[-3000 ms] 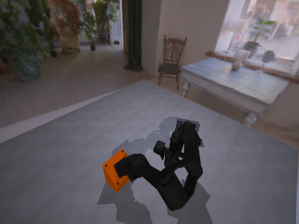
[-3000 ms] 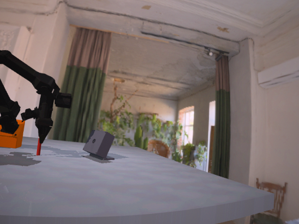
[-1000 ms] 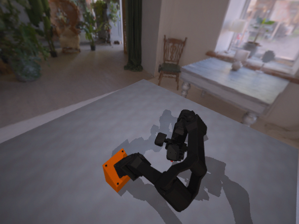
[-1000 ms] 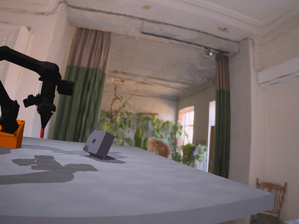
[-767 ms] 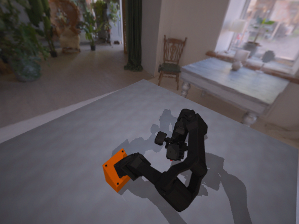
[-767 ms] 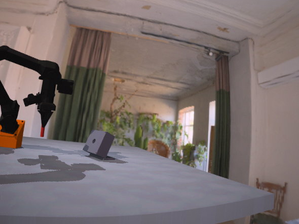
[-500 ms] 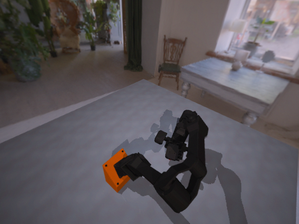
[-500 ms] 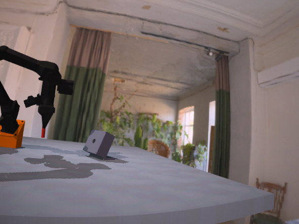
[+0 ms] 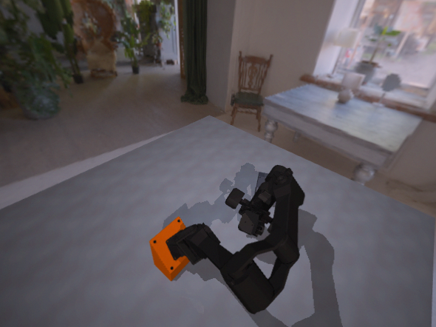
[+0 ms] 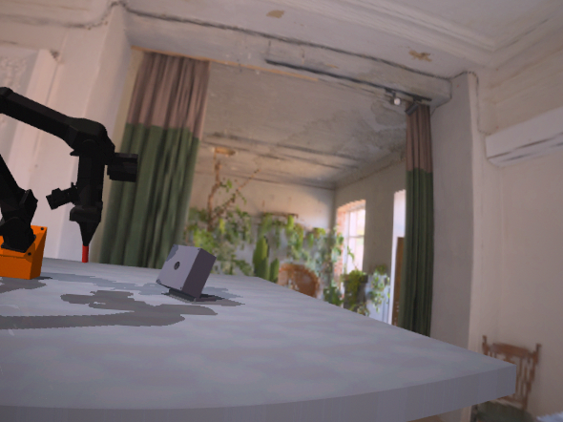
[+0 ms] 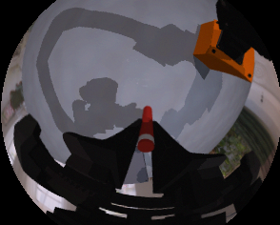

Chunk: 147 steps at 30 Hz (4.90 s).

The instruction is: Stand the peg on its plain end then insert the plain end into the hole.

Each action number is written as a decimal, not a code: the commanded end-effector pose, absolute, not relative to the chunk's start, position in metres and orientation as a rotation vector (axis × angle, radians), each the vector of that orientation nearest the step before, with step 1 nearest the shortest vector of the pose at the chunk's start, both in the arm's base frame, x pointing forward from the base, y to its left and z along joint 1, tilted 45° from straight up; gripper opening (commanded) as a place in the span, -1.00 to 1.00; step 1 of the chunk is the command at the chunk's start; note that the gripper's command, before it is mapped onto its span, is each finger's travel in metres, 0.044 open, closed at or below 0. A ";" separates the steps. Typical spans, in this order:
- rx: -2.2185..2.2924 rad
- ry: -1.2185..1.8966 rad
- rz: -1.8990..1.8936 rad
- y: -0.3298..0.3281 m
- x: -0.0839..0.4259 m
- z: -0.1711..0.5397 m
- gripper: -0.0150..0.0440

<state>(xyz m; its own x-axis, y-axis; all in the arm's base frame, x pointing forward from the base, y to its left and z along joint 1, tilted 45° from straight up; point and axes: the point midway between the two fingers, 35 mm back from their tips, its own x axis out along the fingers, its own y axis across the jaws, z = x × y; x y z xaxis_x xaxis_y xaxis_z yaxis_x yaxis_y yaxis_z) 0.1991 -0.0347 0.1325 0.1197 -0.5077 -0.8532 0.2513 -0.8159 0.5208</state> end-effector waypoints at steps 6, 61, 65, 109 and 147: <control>1.934 -0.210 -1.770 -0.033 0.203 0.125 -0.49; 2.485 0.010 -1.603 -0.031 0.246 0.115 -0.49; 2.522 0.027 -1.573 -0.032 0.249 0.117 -0.49; 2.823 0.185 -1.119 -0.048 0.279 0.146 -0.49; 2.873 0.231 -0.902 -0.052 0.315 0.148 -0.49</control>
